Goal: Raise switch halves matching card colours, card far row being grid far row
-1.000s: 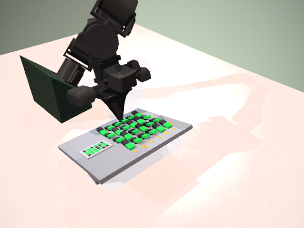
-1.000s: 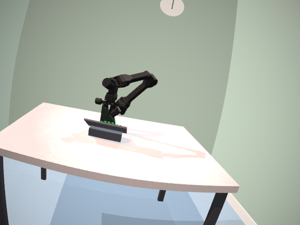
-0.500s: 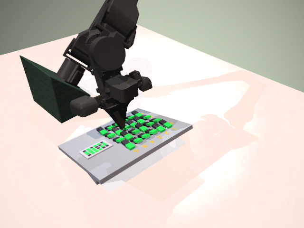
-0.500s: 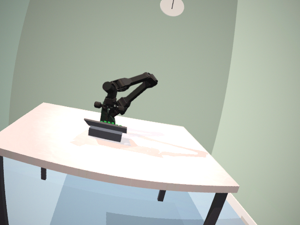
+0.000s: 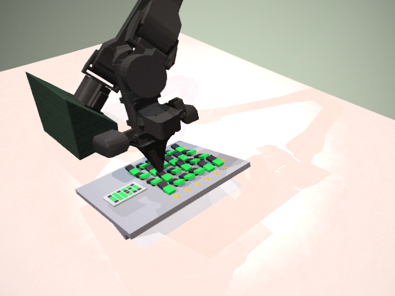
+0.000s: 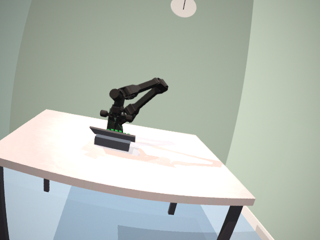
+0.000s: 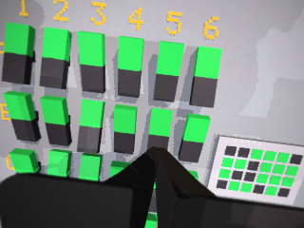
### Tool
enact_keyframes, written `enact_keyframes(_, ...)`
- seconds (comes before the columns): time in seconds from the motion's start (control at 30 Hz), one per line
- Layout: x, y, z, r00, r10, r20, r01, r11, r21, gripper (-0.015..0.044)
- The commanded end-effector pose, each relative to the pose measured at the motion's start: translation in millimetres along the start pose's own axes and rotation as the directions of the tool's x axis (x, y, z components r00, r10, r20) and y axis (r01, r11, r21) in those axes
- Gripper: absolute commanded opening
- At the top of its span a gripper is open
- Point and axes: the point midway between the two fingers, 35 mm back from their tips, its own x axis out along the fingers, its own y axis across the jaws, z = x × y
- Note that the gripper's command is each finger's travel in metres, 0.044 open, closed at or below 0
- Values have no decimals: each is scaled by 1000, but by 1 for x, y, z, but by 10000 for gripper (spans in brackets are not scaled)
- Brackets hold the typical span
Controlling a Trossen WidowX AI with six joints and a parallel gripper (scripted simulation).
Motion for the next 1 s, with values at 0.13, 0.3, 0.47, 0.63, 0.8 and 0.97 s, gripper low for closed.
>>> enact_keyframes(0.13,0,0,1,1000,3,3,-3,1000,3,0)
enact_keyframes(0.3,0,0,1,1000,3,3,-3,1000,3,0)
enact_keyframes(0.47,1,0,1,1000,3,3,-3,1000,3,0)
enact_keyframes(0.63,2,0,1,1000,3,3,-3,1000,3,0)
enact_keyframes(0.8,2,0,1,1000,3,3,-3,1000,3,0)
enact_keyframes(0.97,3,0,1,1000,3,4,-3,1000,3,0)
